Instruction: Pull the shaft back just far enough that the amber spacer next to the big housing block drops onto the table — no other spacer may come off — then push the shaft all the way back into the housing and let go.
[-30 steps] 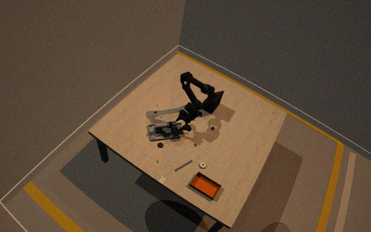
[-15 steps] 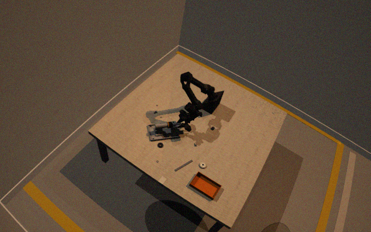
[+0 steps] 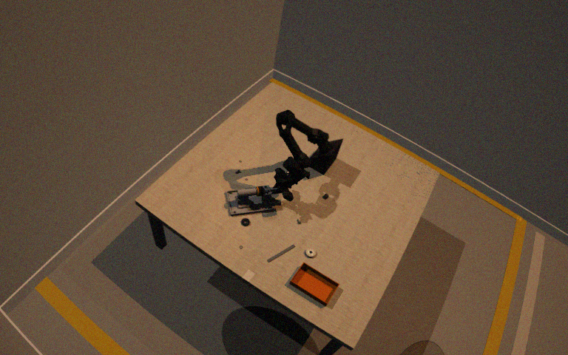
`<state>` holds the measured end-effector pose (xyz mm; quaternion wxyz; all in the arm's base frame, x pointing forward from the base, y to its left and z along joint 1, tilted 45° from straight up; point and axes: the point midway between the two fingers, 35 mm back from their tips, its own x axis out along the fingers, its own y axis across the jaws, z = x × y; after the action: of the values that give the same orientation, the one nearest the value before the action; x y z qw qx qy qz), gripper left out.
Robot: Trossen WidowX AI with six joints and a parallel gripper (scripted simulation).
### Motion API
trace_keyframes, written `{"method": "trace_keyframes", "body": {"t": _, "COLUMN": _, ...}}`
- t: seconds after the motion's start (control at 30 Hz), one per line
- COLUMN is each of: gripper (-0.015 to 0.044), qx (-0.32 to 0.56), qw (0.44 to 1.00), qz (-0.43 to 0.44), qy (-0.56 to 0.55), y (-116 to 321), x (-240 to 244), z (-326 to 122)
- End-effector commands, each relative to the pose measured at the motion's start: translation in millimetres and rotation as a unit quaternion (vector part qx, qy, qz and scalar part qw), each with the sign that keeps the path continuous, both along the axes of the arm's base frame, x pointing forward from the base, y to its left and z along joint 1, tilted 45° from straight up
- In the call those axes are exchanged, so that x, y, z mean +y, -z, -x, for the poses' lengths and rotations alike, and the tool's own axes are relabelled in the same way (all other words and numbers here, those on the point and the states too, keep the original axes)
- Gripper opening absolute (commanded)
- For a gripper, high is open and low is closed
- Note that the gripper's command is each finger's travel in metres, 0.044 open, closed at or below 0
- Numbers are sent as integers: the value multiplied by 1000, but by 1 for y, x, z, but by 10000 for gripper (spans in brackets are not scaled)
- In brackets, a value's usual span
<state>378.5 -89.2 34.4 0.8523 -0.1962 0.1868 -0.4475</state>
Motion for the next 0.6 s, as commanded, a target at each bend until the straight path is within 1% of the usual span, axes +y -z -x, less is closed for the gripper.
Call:
{"method": "trace_keyframes", "body": {"t": 0.0, "gripper": 0, "qx": 2, "qw": 1000, "qz": 1, "qy": 0, "y": 2, "x": 2, "z": 3}}
{"method": "trace_keyframes", "body": {"t": 0.57, "gripper": 0, "qx": 2, "qw": 1000, "qz": 1, "qy": 0, "y": 6, "x": 5, "z": 9}}
